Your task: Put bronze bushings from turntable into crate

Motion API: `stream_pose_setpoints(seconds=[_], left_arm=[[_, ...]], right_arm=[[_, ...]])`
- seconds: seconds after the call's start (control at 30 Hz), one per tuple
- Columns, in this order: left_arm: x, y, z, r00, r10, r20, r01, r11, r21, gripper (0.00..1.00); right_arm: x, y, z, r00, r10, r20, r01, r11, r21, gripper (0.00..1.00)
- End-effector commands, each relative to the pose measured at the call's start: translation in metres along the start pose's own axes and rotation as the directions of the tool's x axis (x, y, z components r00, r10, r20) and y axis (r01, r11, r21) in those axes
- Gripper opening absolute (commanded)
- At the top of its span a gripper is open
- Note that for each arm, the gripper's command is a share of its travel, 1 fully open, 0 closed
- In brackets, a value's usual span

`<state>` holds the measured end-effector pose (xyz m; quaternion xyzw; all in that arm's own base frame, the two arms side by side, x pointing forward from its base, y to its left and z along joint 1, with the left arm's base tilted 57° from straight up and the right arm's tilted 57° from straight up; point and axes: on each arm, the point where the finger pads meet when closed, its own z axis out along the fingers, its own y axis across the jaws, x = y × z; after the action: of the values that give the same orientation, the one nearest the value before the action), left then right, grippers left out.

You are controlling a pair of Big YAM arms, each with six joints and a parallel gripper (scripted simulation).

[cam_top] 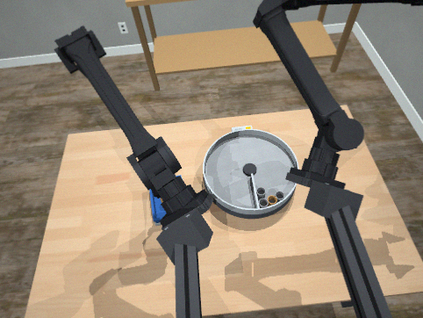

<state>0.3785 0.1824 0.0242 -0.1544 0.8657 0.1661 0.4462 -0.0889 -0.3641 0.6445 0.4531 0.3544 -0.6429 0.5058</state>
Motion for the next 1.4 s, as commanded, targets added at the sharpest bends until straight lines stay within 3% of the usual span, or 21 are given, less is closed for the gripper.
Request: stream_pose_setpoints(seconds=[0.0, 1.03, 1.37], left_arm=[[-0.004, -0.001, -0.006, 1.0, 0.006, 0.015, -0.006, 1.0, 0.003, 0.0], [-0.005, -0.001, -0.005, 1.0, 0.006, 0.016, -0.006, 1.0, 0.003, 0.0], [0.001, 0.002, 0.035, 1.0, 0.008, 0.004, -0.008, 1.0, -0.004, 0.0]], right_arm=[[-0.033, -0.007, -0.004, 0.999, -0.009, 0.054, 0.008, 1.0, 0.015, 1.0], [-0.033, -0.007, -0.004, 0.999, -0.009, 0.054, 0.008, 1.0, 0.015, 1.0], [-0.033, -0.007, -0.004, 0.999, -0.009, 0.054, 0.008, 1.0, 0.015, 1.0]])
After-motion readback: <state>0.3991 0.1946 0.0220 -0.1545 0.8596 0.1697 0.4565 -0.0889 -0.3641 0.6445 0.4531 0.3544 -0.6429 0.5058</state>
